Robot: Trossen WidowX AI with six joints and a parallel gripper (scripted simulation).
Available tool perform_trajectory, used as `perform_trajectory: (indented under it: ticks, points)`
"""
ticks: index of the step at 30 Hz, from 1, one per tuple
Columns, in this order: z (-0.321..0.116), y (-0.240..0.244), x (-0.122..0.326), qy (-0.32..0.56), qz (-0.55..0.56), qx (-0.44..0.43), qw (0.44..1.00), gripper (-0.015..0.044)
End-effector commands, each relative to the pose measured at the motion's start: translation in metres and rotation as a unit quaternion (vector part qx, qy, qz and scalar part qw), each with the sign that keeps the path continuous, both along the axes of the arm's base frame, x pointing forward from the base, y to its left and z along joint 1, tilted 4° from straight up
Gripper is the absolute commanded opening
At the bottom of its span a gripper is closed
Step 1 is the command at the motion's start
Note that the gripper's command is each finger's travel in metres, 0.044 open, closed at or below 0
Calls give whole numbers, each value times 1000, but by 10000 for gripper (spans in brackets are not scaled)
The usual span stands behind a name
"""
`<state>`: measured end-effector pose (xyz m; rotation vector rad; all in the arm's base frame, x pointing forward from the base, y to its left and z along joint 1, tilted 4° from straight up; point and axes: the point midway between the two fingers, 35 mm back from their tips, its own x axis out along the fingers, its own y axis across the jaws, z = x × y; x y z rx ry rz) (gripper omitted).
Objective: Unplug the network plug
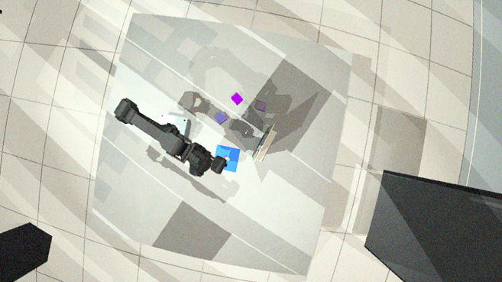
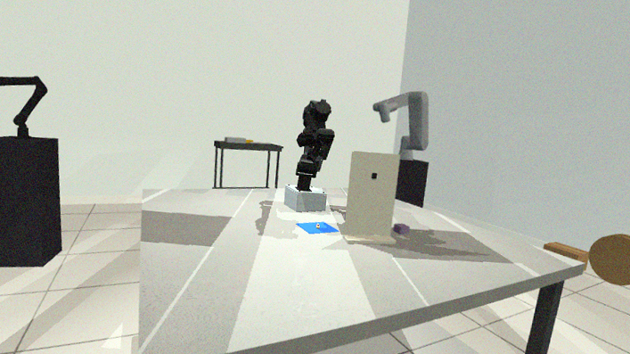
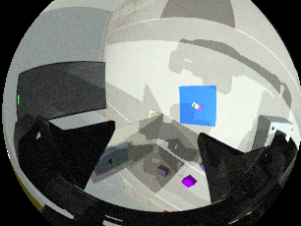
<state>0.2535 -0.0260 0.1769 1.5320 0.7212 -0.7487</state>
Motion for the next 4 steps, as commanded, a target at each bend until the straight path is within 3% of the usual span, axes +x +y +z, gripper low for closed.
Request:
perform_trajectory:
  ticks: [1,4]
  points:
    - [0,1,-1,0,3,1,1000,440]
    - [0,1,-1,0,3,1,1000,440]
